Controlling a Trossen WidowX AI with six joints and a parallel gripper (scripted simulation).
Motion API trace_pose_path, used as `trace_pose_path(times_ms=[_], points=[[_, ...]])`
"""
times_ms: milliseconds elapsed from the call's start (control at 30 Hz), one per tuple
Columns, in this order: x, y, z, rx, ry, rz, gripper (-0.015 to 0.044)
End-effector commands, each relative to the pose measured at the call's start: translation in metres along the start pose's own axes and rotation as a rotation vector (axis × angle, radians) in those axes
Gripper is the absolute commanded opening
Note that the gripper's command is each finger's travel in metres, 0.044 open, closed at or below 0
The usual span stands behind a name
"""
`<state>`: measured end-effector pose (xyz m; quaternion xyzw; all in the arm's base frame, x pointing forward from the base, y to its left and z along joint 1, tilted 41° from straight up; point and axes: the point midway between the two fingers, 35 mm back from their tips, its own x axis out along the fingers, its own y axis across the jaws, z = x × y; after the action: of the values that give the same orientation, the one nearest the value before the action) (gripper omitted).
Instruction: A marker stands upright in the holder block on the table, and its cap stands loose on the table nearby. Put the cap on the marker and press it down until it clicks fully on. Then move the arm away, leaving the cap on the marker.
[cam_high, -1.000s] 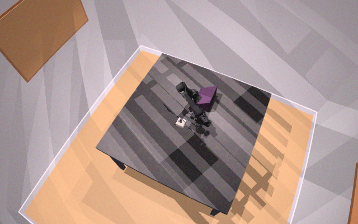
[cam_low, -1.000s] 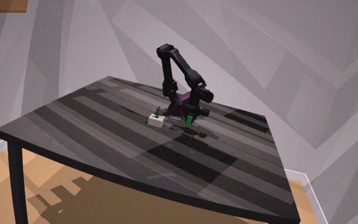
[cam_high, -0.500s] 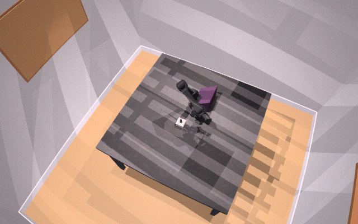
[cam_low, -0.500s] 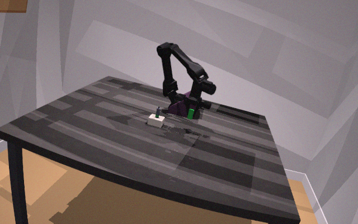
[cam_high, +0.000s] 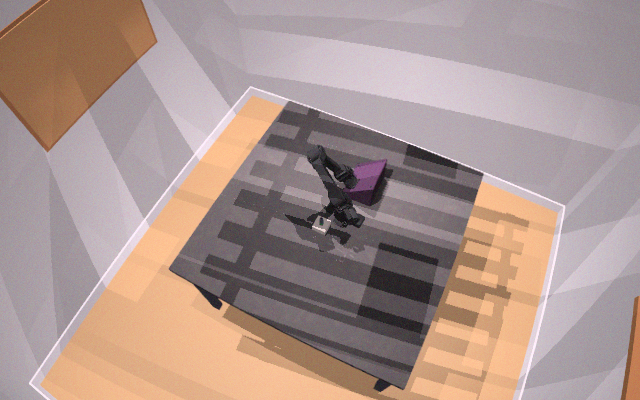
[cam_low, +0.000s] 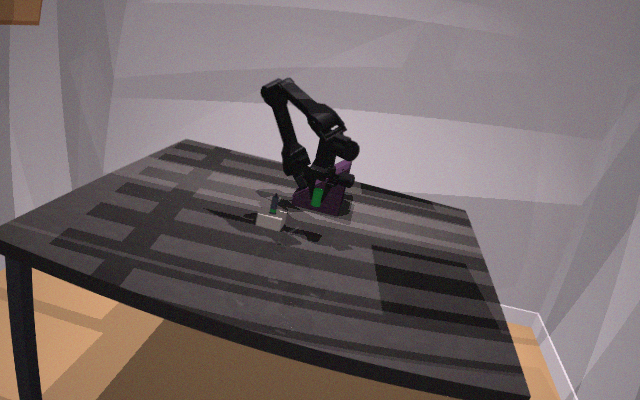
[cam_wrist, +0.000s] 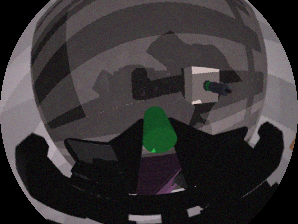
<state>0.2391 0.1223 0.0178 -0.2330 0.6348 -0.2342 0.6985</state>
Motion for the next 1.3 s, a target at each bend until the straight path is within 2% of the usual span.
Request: trace_pose_path(times_ms=[0, 600, 1267], points=[[-0.008, -0.019, 0.012, -0.003, -0.006, -0.003, 0.0], [-0.035, -0.111, 0.041, 0.0, -0.007, -0.019, 0.0], [-0.019, -0.112, 0.042, 0.0, -0.007, -0.019, 0.0]])
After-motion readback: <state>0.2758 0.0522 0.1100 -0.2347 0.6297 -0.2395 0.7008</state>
